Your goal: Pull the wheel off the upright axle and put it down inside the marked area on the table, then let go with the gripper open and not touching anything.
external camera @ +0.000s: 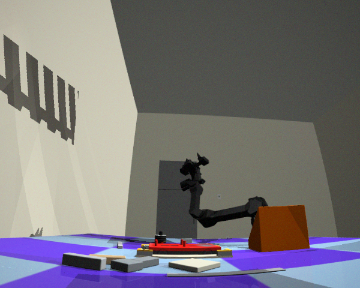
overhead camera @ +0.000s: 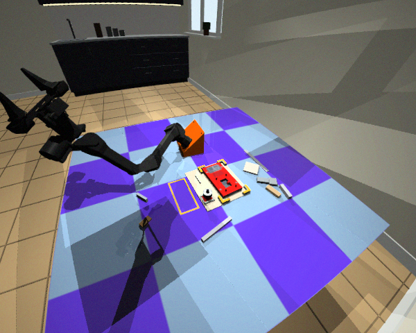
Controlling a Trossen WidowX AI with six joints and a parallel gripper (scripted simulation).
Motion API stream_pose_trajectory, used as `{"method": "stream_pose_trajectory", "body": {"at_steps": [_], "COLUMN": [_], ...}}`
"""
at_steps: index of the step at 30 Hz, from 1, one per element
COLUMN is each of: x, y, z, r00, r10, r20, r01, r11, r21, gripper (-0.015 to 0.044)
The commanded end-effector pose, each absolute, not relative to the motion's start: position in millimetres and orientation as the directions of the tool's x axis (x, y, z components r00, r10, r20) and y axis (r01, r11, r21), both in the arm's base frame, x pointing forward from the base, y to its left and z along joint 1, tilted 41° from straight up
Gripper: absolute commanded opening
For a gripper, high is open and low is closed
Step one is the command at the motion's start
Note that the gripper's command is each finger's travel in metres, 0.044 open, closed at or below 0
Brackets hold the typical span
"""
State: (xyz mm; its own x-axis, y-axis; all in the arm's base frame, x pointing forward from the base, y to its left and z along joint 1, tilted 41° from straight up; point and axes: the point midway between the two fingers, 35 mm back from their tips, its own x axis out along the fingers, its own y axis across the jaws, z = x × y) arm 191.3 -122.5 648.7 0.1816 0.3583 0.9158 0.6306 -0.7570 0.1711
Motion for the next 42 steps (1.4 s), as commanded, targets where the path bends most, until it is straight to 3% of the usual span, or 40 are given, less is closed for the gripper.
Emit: {"method": "stream_pose_trajectory", "body": {"at_steps": [1, 4, 12, 20, 31, 42], "x": [189, 153, 71, 45, 103, 218], "y": [-121, -99, -5, 120, 235, 275], "z": [650, 660, 669, 639, 561, 448], "r00": [0.179, 0.15, 0.148, 0.294, 0.58, 0.804], "r10": [0.363, 0.431, 0.645, 0.81, 0.8, 0.54], "r20": [0.914, 0.89, 0.75, 0.508, 0.152, -0.248], "r01": [0.624, 0.523, 0.148, -0.253, -0.436, -0.266], "r11": [-0.761, -0.799, -0.764, -0.446, 0.148, 0.701], "r21": [0.18, 0.298, 0.628, 0.858, 0.888, 0.662], "gripper": [0.0374, 0.03, 0.03, 0.03, 0.03, 0.03]}}
